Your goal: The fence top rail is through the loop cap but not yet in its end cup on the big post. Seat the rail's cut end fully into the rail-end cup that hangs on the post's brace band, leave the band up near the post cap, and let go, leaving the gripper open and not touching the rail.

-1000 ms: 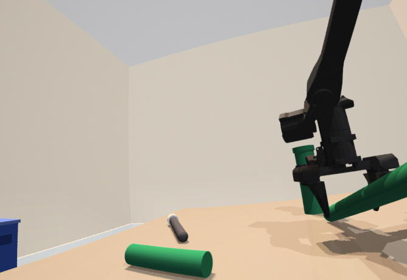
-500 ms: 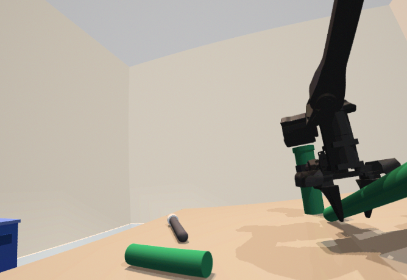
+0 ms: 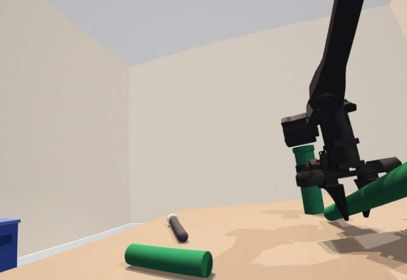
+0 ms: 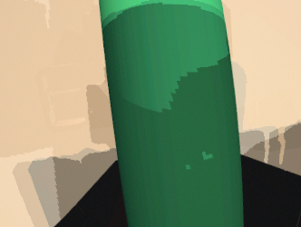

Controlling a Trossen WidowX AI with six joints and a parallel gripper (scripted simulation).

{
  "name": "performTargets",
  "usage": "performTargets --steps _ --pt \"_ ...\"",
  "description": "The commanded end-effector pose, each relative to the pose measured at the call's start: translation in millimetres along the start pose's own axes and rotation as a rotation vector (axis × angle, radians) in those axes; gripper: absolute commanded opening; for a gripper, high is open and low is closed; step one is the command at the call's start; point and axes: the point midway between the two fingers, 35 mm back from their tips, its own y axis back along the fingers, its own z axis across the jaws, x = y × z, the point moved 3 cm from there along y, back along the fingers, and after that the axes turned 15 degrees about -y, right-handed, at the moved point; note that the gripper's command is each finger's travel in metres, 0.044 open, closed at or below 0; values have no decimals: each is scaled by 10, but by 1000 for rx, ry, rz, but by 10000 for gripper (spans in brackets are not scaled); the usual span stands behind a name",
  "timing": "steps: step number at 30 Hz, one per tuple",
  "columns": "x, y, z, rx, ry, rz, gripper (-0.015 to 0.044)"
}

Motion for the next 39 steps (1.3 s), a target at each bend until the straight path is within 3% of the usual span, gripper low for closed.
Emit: performTargets --steps 1,18,39 --pt "-3 74 18 -13 4 -9 0" --pt "-28 776 25 -75 5 -264 0" --pt "-10 731 11 -63 1 -247 0"
